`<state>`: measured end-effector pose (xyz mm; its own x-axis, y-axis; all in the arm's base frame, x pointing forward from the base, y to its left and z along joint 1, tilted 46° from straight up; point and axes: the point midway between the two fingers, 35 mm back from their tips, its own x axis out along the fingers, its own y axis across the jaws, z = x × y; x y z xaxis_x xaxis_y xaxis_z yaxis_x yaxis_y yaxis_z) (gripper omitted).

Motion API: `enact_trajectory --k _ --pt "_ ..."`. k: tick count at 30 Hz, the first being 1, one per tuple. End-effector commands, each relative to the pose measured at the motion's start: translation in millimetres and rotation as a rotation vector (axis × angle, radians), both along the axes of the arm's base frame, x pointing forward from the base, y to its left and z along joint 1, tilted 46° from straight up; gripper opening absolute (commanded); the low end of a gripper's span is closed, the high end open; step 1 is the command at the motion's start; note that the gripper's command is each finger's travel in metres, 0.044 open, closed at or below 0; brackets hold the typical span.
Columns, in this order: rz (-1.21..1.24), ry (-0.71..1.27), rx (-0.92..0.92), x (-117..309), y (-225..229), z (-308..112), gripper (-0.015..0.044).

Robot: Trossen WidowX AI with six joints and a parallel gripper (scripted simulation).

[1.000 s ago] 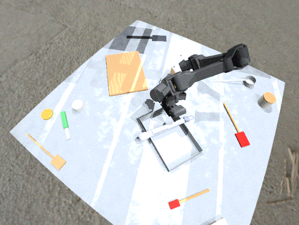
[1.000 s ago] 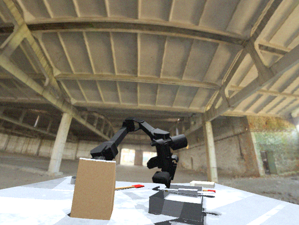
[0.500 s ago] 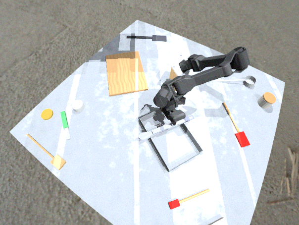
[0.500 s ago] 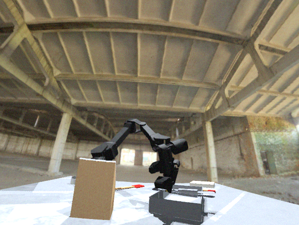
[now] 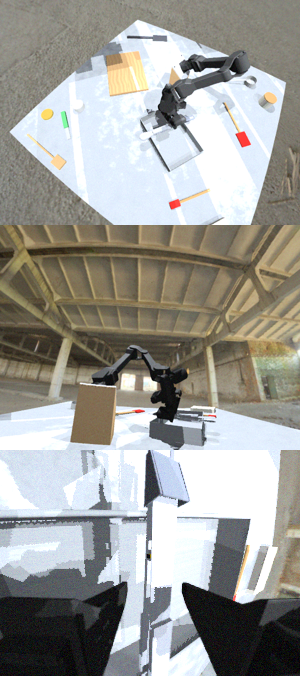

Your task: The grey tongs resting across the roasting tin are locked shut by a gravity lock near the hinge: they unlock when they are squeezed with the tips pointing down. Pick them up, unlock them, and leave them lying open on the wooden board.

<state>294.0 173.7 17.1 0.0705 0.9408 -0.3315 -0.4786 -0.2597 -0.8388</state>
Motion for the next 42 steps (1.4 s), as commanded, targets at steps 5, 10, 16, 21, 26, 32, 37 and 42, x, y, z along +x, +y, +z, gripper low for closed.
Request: enact_trajectory --k 5,10,16,21,26,32,37,42 --pt "-0.005 0.007 0.002 -0.7 11.5 -3.6 0.0260" --pt "-0.007 0.007 0.008 -1.0 19.4 -4.2 0.0260" --pt "-0.009 0.008 0.019 -2.1 28.9 -4.1 0.0260" --pt "-0.004 0.000 0.021 -1.4 28.3 -2.8 0.0181" --pt "-0.004 0.000 0.021 -1.4 28.3 -2.8 0.0089" --pt "-0.004 0.000 0.021 -1.4 28.3 -2.8 0.0049" --pt "-0.004 0.000 0.021 -1.4 28.3 -2.8 -0.0063" --pt "-0.003 0.001 0.013 3.7 18.4 3.9 -0.0150"
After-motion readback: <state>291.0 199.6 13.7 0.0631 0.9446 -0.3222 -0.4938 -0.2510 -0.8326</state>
